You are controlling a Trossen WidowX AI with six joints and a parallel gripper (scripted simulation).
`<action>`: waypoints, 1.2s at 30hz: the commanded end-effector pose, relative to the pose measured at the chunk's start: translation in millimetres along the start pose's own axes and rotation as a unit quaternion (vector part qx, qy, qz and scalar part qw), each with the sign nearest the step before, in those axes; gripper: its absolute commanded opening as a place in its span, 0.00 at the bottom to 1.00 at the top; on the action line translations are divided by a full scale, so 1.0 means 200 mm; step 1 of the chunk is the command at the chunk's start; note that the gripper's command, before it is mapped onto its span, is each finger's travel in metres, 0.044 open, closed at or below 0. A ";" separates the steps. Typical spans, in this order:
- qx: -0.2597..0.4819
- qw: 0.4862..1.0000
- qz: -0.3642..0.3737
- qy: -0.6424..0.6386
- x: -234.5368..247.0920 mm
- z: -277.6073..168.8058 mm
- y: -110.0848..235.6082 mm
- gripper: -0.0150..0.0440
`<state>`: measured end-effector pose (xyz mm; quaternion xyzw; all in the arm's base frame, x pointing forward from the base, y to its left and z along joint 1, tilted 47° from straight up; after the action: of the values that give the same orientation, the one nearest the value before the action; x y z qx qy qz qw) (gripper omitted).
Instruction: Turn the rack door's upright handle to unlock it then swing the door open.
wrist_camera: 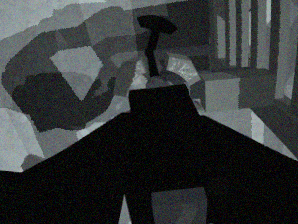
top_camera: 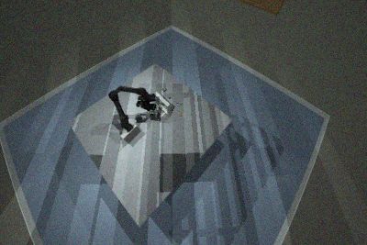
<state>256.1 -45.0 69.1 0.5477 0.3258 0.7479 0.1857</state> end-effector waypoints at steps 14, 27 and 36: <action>-0.003 0.991 0.002 -0.134 0.20 0.03 0.00 0.28; -0.003 0.974 0.002 -0.228 0.33 0.08 0.00 0.28; -0.002 0.958 0.003 -0.288 0.41 0.13 0.00 0.28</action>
<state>251.2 11.2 127.7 0.7291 0.2625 0.5736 0.2656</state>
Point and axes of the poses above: the point midway between the two fingers, 35 mm back from their tips, its own y axis back along the fingers, its own x axis across the jaws, z = x × y, the point moved 2 cm from there along y, back along the fingers, and after that the axes turned 10 degrees about -y, right-handed, at the moved point
